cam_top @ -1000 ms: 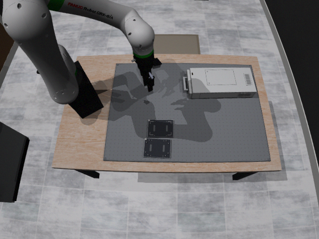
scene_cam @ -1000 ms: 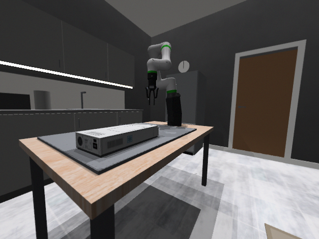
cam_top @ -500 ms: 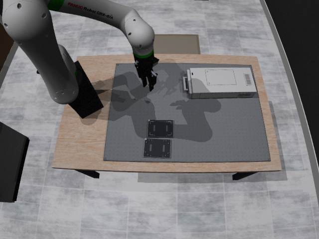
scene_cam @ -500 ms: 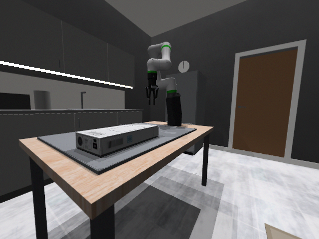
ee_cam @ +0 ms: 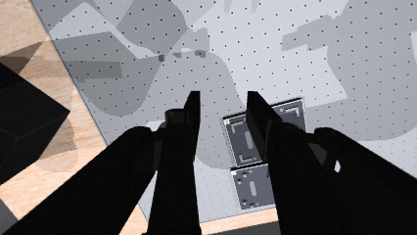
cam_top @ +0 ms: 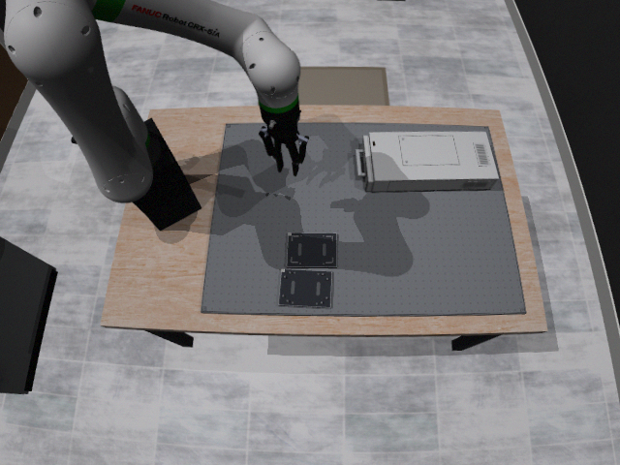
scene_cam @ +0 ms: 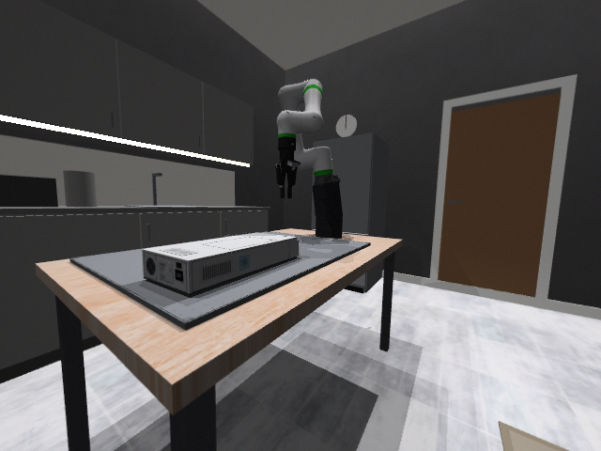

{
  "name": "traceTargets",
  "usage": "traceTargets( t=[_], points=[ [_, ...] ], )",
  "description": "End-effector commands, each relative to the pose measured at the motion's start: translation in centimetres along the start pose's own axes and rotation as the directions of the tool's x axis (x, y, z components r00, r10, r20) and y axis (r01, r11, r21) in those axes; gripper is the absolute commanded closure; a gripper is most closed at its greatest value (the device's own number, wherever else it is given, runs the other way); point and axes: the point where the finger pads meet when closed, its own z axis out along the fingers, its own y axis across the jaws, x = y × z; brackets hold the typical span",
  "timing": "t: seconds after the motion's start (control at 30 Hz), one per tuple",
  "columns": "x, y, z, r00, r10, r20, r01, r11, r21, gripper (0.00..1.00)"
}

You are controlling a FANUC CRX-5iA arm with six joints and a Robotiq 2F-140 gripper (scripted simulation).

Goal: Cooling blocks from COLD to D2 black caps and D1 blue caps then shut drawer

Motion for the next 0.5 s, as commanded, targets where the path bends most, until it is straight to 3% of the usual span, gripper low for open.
traceTargets(
  t=[0.0, 0.27, 0.47],
  points=[
    [0.01, 0.06, -0.04, 0.995, -0.104, -0.004, 0.104, 0.995, 0.003, 0.66],
    [0.01, 0.06, -0.04, 0.95, -0.312, -0.005, 0.312, 0.95, 0.002, 0.66],
    [0.01, 0.06, -0.04, 0.946, -0.325, -0.005, 0.325, 0.946, 0.002, 0.66]
  ],
)
